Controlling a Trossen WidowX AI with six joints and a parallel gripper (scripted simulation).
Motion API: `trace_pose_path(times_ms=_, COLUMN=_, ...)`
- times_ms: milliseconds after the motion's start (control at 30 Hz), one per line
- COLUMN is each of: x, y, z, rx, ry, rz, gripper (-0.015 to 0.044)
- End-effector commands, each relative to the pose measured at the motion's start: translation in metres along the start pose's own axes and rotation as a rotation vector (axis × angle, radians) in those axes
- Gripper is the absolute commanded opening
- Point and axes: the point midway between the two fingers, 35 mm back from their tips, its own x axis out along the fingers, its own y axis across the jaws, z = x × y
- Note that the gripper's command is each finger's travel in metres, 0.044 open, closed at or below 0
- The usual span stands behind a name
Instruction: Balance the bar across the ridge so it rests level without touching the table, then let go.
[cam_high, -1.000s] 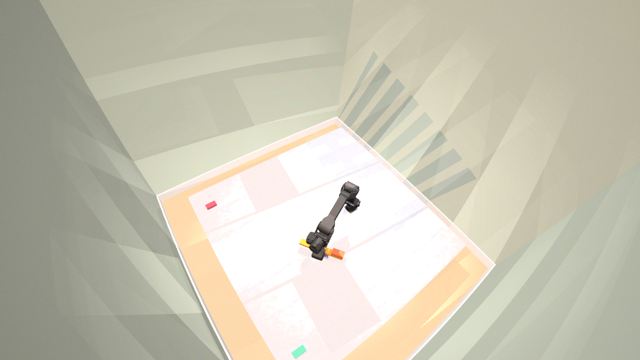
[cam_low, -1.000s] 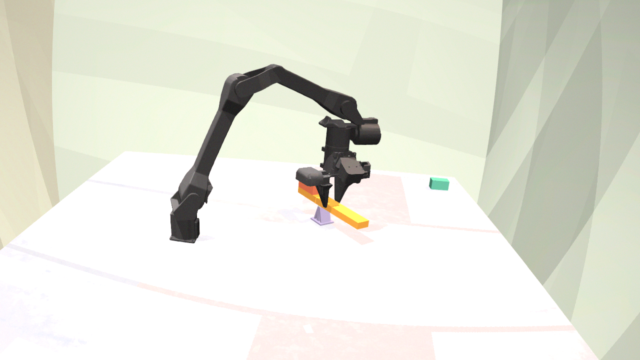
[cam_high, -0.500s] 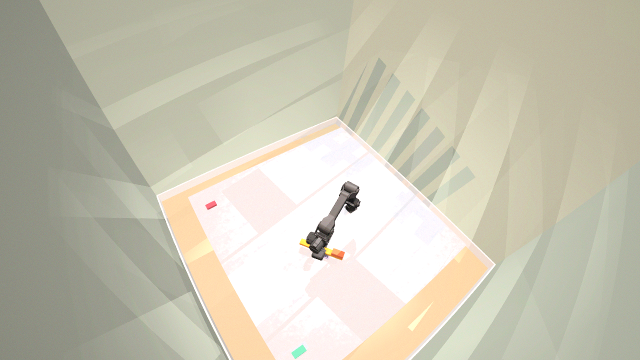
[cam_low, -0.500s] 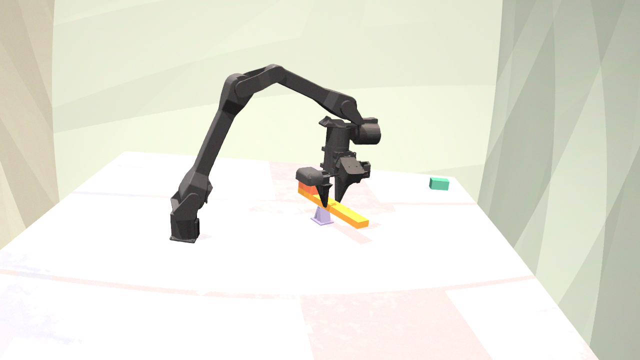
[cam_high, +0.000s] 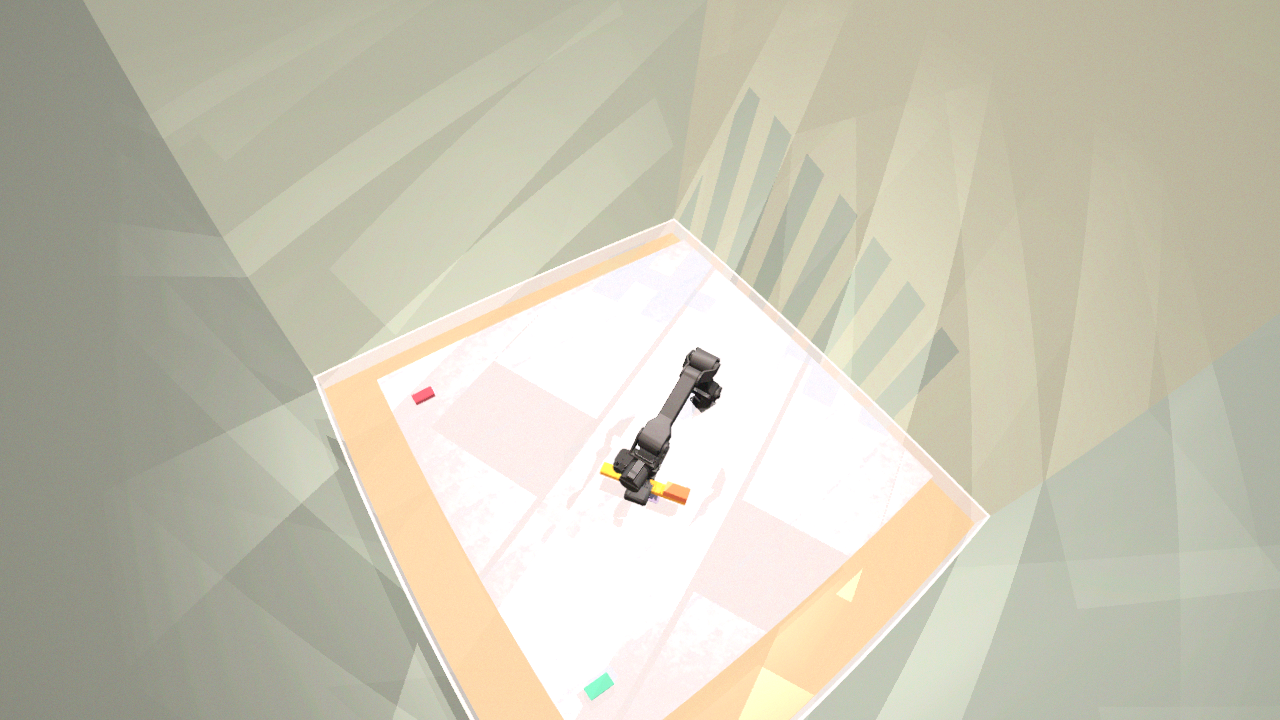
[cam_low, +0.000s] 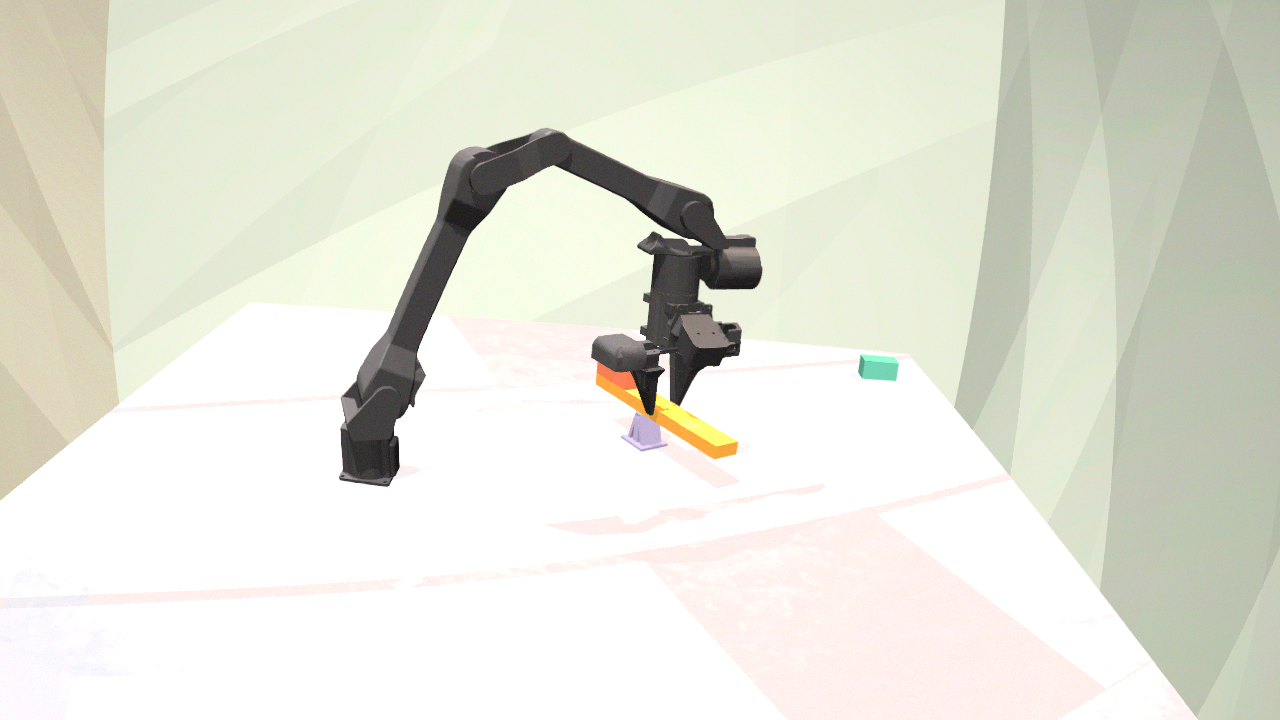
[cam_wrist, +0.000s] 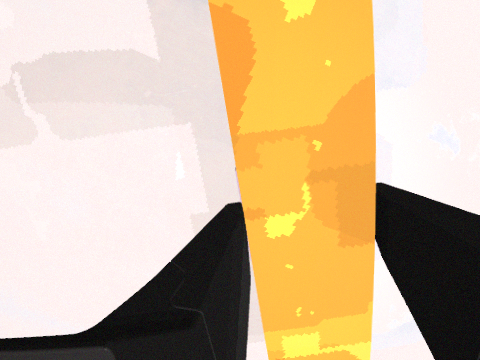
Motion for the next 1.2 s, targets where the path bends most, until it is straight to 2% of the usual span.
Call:
trace_pose_path(times_ms=0, x=0.0, y=0.0, z=0.0, rx=0.0, ry=0.0, rz=0.0, gripper=0.017)
trace_pose_path(times_ms=967, x=0.0, y=0.0, z=0.0, rx=0.0, ry=0.0, rz=0.0, gripper=0.0185)
trace_pose_path(times_ms=1167, x=0.0, y=0.0, z=0.0, rx=0.0, ry=0.0, rz=0.0, gripper=0.0342)
